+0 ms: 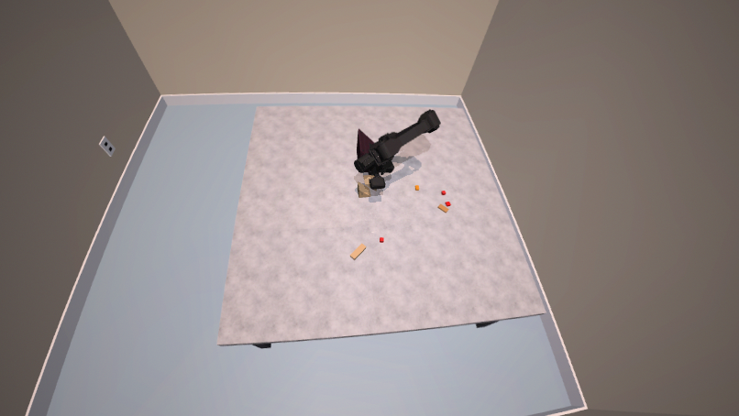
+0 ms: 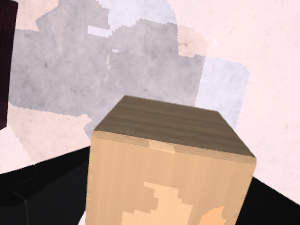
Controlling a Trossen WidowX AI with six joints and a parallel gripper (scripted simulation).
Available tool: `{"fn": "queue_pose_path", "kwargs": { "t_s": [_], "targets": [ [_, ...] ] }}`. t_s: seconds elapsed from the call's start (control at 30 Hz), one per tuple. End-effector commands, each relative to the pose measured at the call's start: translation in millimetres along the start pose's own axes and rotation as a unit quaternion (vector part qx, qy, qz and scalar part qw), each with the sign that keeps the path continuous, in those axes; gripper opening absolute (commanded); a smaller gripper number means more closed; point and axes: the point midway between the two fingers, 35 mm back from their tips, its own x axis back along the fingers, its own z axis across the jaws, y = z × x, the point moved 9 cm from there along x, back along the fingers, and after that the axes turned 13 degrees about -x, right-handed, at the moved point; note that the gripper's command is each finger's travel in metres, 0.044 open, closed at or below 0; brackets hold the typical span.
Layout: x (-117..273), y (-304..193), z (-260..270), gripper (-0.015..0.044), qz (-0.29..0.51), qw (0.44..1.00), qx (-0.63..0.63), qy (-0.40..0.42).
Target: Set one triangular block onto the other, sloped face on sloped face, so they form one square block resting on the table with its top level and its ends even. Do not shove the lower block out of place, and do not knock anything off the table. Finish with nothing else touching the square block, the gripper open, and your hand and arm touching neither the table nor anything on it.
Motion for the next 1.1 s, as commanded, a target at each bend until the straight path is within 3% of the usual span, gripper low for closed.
{"fn": "queue_pose_path", "kwargs": {
  "t_s": [0.0, 1.07],
  "targets": [
    [-12.3, -5.2, -1.0, 0.0, -0.002, 1.0, -0.003, -0.001],
    [-21.6, -12.1, 0.1, 0.0, -0.009, 1.0, -0.002, -0.001]
  ]
}}
